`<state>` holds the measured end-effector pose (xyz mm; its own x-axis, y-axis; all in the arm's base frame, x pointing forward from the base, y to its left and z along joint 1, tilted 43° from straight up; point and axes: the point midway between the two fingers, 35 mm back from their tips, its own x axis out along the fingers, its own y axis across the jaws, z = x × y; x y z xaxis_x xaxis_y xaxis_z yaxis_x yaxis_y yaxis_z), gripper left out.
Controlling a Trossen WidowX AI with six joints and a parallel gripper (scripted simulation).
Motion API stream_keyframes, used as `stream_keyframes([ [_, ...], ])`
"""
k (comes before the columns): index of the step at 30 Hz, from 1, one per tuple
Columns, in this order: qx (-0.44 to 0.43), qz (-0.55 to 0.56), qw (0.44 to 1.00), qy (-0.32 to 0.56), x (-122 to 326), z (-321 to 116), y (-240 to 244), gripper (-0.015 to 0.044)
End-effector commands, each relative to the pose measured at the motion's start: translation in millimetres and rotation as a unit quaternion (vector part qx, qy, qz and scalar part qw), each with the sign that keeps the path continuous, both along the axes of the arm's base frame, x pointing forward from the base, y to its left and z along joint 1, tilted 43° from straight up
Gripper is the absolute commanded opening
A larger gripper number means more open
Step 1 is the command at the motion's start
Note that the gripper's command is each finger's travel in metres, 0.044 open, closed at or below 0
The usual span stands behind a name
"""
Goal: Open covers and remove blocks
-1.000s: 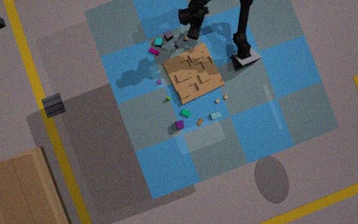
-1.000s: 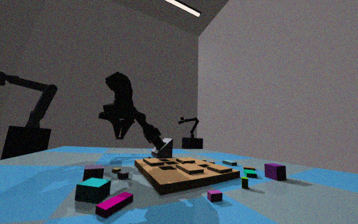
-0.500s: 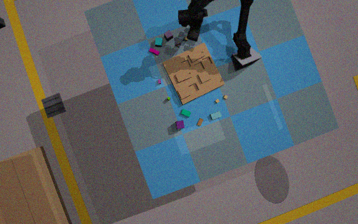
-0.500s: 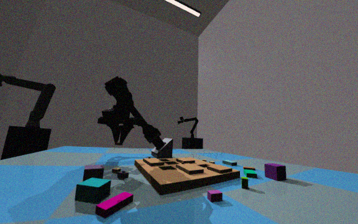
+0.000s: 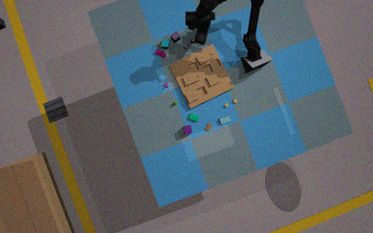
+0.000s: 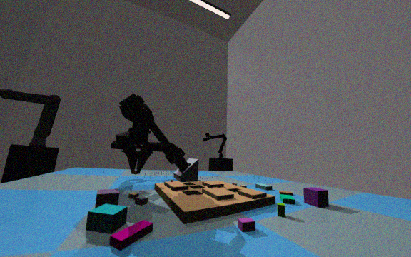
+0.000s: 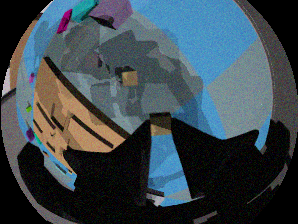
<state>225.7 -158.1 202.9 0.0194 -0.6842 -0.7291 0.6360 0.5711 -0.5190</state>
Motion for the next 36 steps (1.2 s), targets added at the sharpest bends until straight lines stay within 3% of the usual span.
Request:
stream_keyframes([
  [1,0.003,0.0,1.0,0.002,-0.7,-6.0,-3.7,0.008],
  [36,-0.004,0.001,1.0,0.002,-6.0,-44.3,-43.2,0.008],
])
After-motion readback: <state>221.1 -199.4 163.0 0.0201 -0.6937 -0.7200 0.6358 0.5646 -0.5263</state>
